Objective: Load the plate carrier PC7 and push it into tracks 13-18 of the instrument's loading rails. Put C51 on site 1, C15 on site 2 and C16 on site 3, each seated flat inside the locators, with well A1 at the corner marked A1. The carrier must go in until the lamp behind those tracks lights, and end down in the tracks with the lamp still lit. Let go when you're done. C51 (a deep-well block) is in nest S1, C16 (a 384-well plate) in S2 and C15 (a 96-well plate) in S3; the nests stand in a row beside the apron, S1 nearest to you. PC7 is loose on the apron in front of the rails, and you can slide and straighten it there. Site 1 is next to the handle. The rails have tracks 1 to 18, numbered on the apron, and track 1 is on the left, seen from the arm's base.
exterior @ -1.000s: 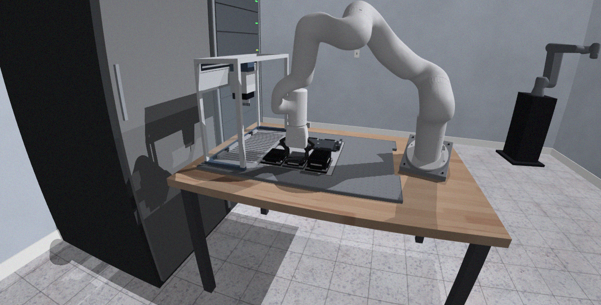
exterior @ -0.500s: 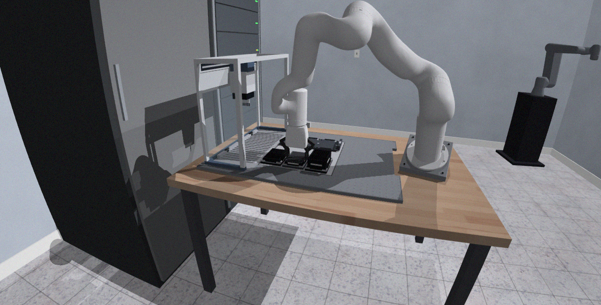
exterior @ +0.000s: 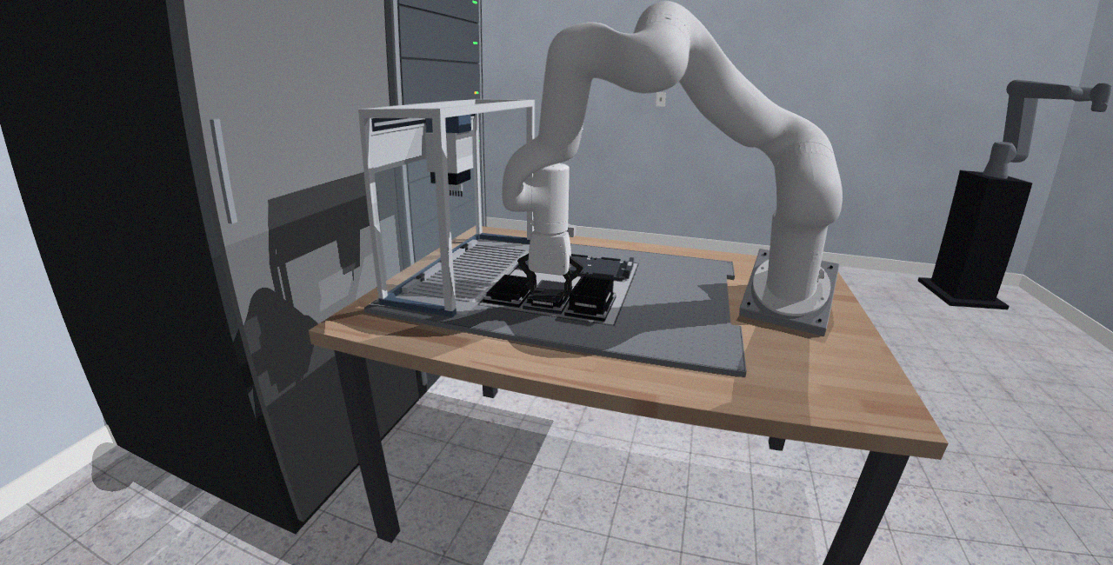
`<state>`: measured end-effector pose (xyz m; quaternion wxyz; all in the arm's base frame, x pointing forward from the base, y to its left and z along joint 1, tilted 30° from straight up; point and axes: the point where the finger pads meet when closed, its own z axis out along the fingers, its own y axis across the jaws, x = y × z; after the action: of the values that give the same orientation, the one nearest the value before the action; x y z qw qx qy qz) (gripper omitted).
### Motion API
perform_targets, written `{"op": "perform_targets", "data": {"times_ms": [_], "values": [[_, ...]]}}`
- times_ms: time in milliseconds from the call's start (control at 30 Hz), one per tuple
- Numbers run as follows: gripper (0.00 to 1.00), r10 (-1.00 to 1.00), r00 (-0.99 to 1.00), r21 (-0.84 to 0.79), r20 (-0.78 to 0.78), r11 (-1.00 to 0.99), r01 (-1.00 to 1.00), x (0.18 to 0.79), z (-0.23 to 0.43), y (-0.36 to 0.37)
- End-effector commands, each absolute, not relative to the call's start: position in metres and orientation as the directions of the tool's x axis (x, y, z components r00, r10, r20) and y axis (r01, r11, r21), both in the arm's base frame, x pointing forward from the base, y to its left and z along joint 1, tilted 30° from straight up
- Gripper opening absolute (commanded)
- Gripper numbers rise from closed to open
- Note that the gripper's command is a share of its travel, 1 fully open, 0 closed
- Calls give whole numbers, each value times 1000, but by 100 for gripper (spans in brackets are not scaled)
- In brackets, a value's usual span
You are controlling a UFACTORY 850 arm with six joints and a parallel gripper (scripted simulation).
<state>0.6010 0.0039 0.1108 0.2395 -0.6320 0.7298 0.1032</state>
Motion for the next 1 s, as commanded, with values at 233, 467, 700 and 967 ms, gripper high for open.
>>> {"op": "perform_targets", "data": {"times_ms": [233, 467, 700, 967], "values": [[0, -873, -86, -154, -480, 180, -972, 602, 111, 3], [0, -873, -86, -154, -480, 180, -972, 602, 111, 3], [0, -873, -86, -154, -480, 180, -972, 601, 114, 2], [0, -873, -86, -154, -480, 180, -972, 600, 118, 0]]}}
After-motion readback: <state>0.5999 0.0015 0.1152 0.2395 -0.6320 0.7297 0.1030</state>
